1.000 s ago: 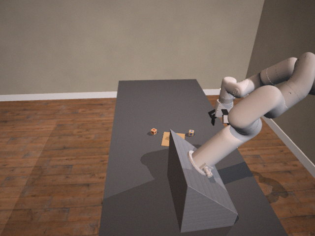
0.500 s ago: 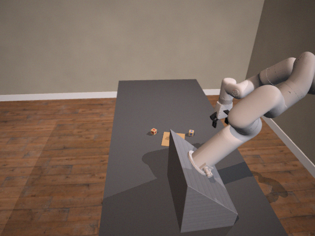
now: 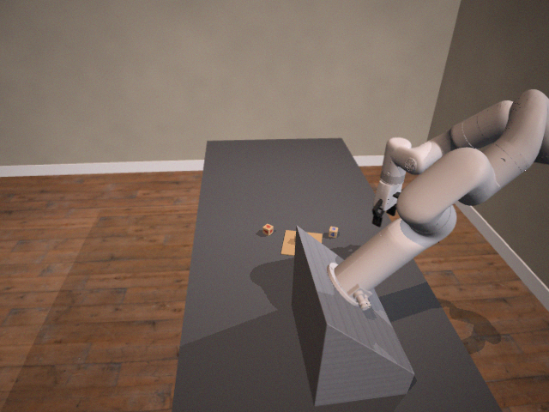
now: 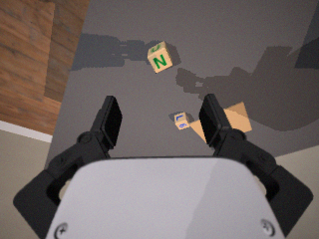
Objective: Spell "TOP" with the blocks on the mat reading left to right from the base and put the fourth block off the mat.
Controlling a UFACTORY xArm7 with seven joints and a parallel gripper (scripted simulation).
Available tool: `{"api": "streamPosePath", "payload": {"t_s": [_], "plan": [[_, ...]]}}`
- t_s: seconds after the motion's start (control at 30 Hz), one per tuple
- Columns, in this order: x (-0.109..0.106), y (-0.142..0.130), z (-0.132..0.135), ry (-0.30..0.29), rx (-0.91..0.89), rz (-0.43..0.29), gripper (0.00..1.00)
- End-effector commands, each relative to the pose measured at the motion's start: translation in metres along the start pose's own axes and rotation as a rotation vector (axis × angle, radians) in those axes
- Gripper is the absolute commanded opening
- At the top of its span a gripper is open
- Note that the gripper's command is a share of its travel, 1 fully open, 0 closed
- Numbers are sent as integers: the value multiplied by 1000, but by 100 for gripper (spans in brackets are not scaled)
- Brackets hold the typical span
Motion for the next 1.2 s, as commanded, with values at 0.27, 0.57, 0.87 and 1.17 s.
{"api": "streamPosePath", "payload": {"t_s": [0.27,0.57,0.87,1.17], "plan": [[4,-1,-1,-7,-330,-4,100],[7,-1,-1,-6,-511,-5,100],[11,-1,0,-6,-779,-6,100],[14,-1,0,-5,-1009,-6,100]]}}
Point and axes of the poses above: the point where the finger pads meet when closed, its own x axis out along the fingers, its own z axis across the jaws, y = z × x, the point moved 3 cm from there along -x, back along the fingers, and after that the axes turned 1 degree about x, right-handed, at the moved point
